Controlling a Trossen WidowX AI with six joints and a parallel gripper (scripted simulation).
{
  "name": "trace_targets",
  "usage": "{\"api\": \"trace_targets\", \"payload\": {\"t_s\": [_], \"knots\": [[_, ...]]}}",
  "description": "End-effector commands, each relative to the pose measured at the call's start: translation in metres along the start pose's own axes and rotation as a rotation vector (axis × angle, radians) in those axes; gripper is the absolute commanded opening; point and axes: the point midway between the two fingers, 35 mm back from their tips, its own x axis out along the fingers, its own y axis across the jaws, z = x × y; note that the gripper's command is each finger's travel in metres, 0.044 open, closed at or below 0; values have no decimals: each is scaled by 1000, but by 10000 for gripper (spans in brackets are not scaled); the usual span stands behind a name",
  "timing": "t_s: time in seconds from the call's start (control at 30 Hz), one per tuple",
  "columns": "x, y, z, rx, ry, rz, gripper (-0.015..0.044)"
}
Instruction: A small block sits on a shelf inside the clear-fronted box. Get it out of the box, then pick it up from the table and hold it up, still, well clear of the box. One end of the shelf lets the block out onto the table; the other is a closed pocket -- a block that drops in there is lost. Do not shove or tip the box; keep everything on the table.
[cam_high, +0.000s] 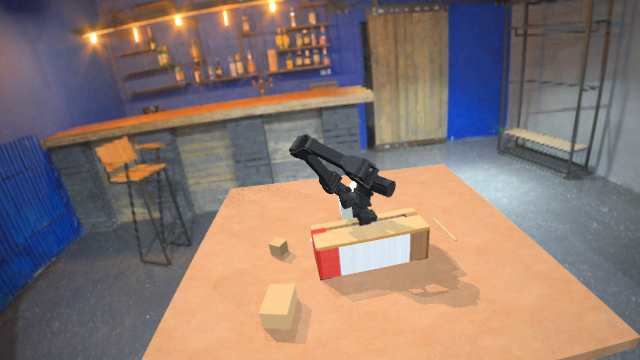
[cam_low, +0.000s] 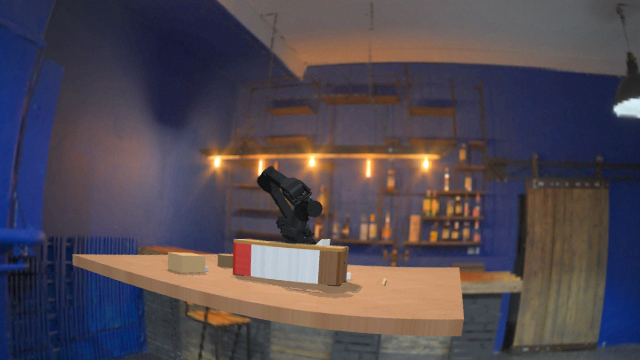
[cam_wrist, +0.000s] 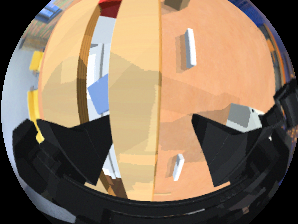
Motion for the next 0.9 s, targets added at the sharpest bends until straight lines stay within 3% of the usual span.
{"api": "trace_targets", "payload": {"t_s": [0.0,0.87], "knots": [[1,0,5,2,2,1,400],[7,0,36,1,1,1,400]]}}
